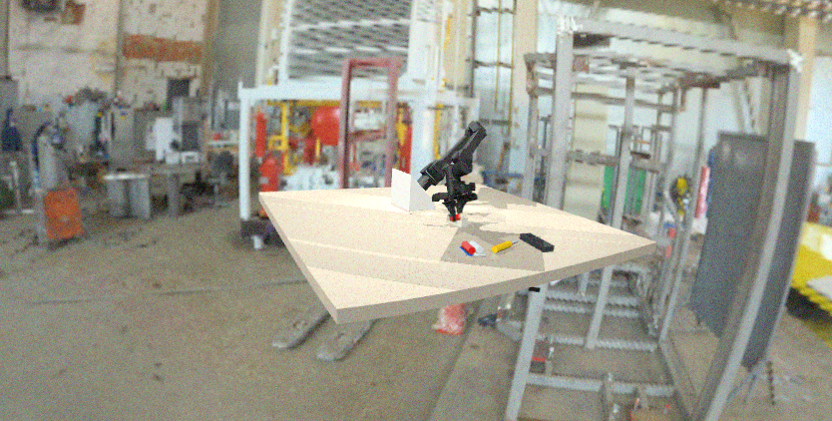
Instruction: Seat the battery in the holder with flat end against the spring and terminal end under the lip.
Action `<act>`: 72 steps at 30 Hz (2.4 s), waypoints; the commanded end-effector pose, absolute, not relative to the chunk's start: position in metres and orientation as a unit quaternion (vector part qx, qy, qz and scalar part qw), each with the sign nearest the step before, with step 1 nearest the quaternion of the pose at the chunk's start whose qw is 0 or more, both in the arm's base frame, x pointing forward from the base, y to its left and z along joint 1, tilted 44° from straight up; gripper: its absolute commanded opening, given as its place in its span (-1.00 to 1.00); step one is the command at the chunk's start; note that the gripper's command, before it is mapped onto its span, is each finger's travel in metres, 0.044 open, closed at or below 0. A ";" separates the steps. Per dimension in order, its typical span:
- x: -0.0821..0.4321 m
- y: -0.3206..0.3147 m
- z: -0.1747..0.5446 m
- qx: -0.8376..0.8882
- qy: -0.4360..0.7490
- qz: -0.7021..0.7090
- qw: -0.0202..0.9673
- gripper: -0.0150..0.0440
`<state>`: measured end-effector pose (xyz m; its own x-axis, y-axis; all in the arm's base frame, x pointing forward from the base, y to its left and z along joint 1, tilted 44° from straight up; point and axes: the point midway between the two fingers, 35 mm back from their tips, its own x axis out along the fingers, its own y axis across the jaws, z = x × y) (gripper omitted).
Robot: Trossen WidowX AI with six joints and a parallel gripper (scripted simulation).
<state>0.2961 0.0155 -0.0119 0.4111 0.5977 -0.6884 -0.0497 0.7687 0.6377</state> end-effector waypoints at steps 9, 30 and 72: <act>0.295 0.016 -0.020 0.263 0.541 0.202 0.773 -0.22; 0.297 0.018 -0.021 0.244 0.585 0.219 0.742 -0.22; 0.300 0.024 -0.014 0.201 0.668 0.250 0.672 -0.22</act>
<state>0.3037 0.0212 -0.0124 0.0206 0.6026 -0.7978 -0.0744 0.7967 0.5998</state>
